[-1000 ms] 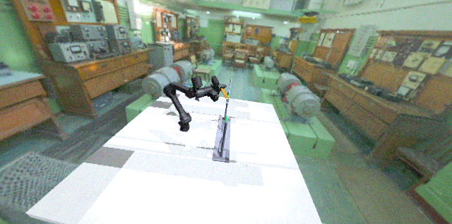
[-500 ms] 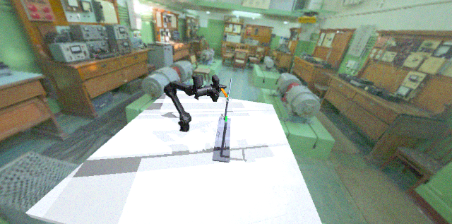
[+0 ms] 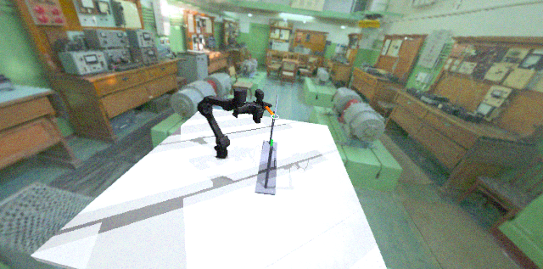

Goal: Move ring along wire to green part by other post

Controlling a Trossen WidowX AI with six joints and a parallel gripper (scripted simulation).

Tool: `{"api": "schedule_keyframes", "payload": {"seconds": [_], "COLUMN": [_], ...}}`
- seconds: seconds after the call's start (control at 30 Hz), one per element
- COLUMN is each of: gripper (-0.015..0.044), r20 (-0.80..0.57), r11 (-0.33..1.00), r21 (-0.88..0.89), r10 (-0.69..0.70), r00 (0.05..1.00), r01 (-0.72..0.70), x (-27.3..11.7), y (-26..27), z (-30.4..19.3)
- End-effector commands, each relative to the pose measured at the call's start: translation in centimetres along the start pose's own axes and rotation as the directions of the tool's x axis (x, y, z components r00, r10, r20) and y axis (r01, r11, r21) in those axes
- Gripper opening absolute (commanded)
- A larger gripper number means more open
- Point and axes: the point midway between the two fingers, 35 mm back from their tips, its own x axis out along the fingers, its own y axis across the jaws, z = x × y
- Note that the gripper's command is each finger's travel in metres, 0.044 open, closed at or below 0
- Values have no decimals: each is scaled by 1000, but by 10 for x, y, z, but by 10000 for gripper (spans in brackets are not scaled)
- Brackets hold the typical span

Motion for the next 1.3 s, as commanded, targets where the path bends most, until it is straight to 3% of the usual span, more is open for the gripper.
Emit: {"api": "schedule_keyframes", "payload": {"seconds": [0.0, 1.27], "gripper": [-150, -150], "r20": [-3, 77], "r11": [998, 854], "r21": [-50, -440], "r10": [-25, -273], "r00": [1000, 959], "r01": [25, 279], "x": [0, -2], "y": [0, -13], "z": [-1, 2]}}
